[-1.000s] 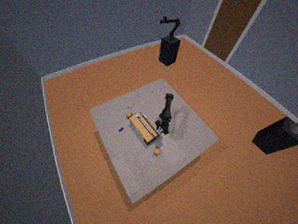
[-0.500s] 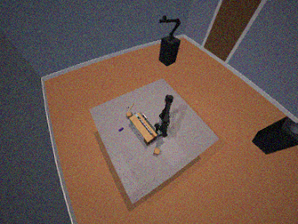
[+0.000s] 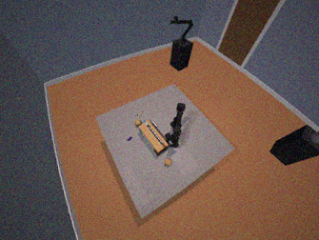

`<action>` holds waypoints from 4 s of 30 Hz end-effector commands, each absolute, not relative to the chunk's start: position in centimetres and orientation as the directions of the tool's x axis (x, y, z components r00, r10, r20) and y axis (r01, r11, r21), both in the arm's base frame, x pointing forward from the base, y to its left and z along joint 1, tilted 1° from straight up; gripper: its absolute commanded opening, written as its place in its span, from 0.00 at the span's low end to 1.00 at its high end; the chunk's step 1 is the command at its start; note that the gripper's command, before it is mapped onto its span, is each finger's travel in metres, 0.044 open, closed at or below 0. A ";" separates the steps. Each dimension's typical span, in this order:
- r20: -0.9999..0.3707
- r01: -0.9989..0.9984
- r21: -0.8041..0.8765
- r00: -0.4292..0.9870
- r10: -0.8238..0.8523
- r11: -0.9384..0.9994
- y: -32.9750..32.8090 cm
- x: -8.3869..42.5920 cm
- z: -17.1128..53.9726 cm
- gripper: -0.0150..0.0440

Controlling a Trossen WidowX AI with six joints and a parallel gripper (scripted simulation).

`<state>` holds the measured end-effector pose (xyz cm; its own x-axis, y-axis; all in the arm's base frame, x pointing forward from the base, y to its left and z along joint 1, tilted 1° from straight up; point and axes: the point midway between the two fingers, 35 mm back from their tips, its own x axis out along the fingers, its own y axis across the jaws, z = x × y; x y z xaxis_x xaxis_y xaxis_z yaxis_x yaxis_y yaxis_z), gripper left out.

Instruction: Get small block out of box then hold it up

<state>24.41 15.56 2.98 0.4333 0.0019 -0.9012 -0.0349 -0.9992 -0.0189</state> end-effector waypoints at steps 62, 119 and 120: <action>-0.877 0.334 -0.007 0.451 0.166 -0.942 11.3 23.9 14.3 0.25; -0.863 0.404 0.008 0.465 0.198 -0.915 10.5 23.4 15.9 0.25; -0.863 0.404 0.008 0.465 0.198 -0.915 10.5 23.4 15.9 0.25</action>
<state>23.49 10.43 15.91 0.4677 0.1922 -0.8627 0.3981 -0.9173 0.0115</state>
